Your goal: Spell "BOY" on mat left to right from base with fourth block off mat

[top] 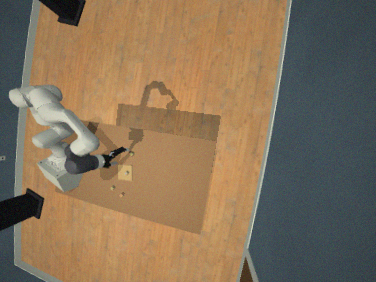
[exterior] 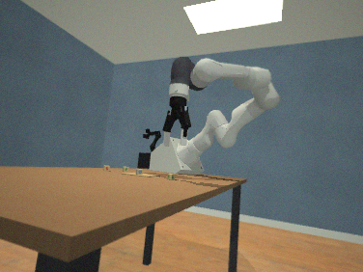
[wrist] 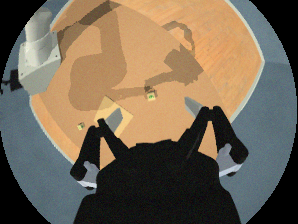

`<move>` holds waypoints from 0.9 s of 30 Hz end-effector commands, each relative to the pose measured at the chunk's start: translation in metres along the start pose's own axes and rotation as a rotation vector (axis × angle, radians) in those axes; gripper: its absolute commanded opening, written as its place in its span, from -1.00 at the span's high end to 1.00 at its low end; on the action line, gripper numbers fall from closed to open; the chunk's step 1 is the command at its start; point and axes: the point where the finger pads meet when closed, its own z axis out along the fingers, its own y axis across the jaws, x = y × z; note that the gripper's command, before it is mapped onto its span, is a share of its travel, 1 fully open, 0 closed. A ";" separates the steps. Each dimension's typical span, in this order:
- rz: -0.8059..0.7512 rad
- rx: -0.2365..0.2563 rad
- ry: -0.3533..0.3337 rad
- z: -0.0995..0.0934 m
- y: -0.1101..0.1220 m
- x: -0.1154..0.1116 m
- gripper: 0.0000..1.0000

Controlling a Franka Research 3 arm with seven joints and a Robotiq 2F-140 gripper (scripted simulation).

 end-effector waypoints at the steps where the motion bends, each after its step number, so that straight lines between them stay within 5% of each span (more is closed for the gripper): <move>1: -0.050 0.007 -0.001 0.001 -0.002 0.001 -1.00; 27: -0.062 0.007 -0.001 0.001 -0.002 0.001 -1.00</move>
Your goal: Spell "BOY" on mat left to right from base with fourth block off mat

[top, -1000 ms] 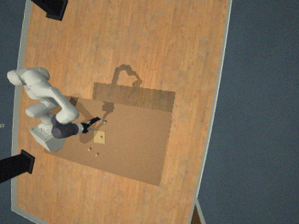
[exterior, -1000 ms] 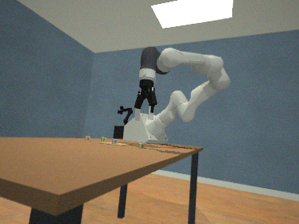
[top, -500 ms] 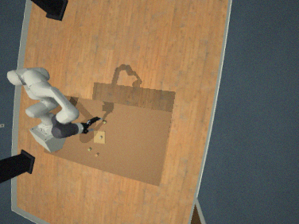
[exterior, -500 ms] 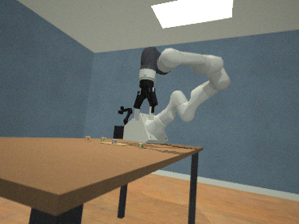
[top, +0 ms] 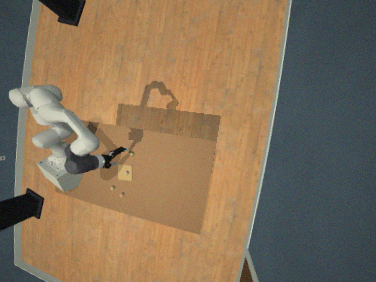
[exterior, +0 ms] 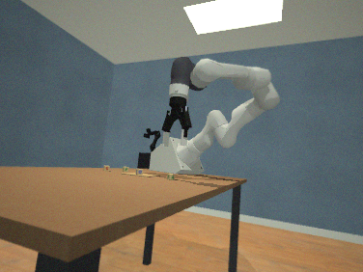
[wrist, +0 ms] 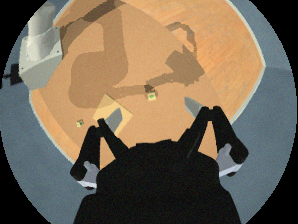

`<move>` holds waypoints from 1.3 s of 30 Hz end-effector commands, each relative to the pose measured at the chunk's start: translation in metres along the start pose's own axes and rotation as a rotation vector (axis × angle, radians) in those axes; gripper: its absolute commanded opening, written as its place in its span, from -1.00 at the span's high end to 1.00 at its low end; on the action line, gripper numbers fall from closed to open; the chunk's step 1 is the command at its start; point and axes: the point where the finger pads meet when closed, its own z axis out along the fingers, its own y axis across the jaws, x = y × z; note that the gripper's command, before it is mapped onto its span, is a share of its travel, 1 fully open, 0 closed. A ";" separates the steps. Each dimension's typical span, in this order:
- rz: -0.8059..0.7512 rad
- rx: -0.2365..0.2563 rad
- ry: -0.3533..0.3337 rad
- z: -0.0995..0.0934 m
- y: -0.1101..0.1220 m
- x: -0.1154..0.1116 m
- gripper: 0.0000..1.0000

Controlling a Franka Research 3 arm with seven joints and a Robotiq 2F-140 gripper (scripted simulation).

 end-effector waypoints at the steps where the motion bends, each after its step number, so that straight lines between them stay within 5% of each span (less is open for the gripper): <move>1: -0.044 0.004 0.001 0.001 -0.001 0.001 -1.00; 39: -0.638 0.003 0.002 0.014 0.000 0.001 -1.00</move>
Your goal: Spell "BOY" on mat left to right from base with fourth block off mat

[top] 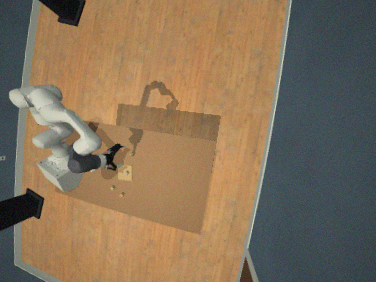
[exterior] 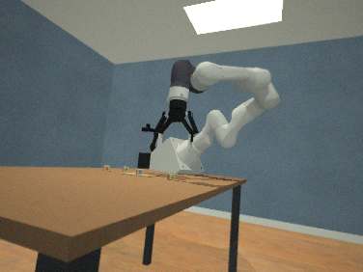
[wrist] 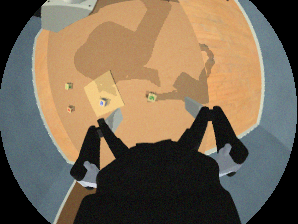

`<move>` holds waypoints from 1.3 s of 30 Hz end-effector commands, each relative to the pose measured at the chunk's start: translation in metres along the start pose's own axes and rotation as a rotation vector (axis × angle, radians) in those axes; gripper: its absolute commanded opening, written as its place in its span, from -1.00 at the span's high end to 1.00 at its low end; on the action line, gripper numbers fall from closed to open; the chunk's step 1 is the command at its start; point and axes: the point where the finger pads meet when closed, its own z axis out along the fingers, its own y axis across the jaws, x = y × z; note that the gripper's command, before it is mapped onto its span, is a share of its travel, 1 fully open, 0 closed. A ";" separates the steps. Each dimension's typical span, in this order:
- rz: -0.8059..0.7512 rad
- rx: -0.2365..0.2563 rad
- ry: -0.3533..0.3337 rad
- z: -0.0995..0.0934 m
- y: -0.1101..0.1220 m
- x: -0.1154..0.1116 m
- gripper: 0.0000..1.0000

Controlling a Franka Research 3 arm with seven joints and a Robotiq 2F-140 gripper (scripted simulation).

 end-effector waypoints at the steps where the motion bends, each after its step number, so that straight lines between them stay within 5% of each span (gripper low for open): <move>1: -0.139 0.000 -0.005 0.001 -0.001 -0.001 -1.00; 39: -0.677 0.001 -0.005 0.013 -0.001 -0.001 -1.00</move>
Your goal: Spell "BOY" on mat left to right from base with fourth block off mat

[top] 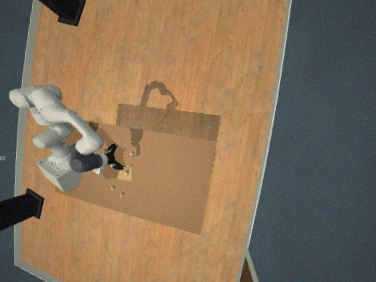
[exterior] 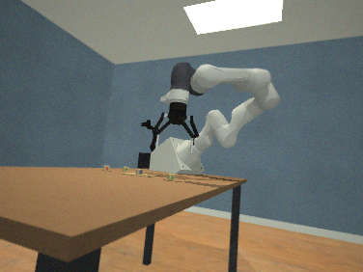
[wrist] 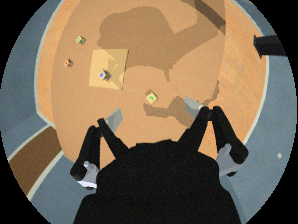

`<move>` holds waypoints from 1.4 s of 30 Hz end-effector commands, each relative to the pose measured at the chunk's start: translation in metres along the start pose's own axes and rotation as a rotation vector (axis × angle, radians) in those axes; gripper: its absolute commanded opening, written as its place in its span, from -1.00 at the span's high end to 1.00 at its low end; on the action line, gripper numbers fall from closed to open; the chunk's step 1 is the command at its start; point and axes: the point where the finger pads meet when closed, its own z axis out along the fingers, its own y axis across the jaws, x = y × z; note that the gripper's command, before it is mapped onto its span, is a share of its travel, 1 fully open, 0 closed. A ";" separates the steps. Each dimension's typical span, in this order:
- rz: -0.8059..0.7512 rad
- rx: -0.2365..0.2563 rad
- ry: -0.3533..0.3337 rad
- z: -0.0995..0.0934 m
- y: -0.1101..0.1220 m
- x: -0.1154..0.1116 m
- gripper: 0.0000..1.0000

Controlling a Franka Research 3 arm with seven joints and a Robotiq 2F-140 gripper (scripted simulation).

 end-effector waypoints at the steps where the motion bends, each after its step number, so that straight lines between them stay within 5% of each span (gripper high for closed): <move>1: -0.139 0.002 -0.003 0.002 -0.002 0.001 -1.00; 31: -0.510 0.003 -0.002 0.010 -0.001 0.001 -1.00; 32: -0.510 0.003 -0.002 0.010 -0.001 0.001 0.26; 42: -0.510 0.003 -0.002 0.010 -0.001 0.001 0.26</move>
